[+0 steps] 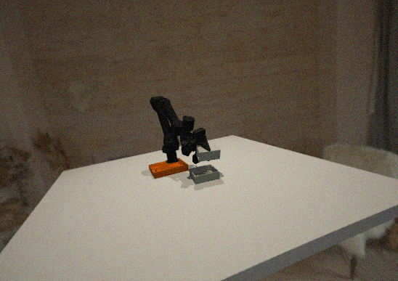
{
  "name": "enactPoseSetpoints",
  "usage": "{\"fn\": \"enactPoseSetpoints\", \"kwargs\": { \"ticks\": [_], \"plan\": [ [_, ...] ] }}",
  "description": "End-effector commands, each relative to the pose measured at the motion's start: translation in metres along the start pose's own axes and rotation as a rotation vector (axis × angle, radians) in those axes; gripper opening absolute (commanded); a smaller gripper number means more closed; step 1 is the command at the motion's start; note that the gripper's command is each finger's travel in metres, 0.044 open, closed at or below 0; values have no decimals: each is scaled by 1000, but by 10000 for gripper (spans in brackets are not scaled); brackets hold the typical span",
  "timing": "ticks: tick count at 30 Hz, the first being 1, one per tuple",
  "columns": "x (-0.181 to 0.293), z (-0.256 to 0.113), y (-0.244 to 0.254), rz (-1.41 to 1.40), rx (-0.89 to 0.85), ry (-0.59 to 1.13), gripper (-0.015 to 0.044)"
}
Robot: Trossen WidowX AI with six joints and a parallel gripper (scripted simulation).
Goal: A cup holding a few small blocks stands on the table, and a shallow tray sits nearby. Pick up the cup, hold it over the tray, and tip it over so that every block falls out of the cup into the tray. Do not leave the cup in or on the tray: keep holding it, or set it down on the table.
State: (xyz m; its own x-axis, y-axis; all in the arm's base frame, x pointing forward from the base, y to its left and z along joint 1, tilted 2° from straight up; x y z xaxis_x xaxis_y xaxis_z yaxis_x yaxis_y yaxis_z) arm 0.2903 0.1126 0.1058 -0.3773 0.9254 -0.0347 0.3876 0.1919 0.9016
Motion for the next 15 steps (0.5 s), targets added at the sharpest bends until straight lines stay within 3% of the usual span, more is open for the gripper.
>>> {"fn": "enactPoseSetpoints", "kwargs": {
  "ticks": [1,15],
  "plan": [
    [0,0,2,85,-8,-3,0],
    [0,2,2,391,-8,-2,0]
  ]
}}
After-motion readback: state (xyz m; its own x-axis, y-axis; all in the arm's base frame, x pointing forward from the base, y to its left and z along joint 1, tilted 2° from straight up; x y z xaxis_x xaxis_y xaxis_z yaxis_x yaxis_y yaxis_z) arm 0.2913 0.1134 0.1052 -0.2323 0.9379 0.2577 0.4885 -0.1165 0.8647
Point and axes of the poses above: the point midway between the two fingers, 35 mm back from their tips, its own z axis out along the fingers, its own y axis across the jaws, x = y × z, the point moved 2 cm from there along -z, back along the fingers, and after that the axes turned 11 degrees about -z, right-handed, at the moved point
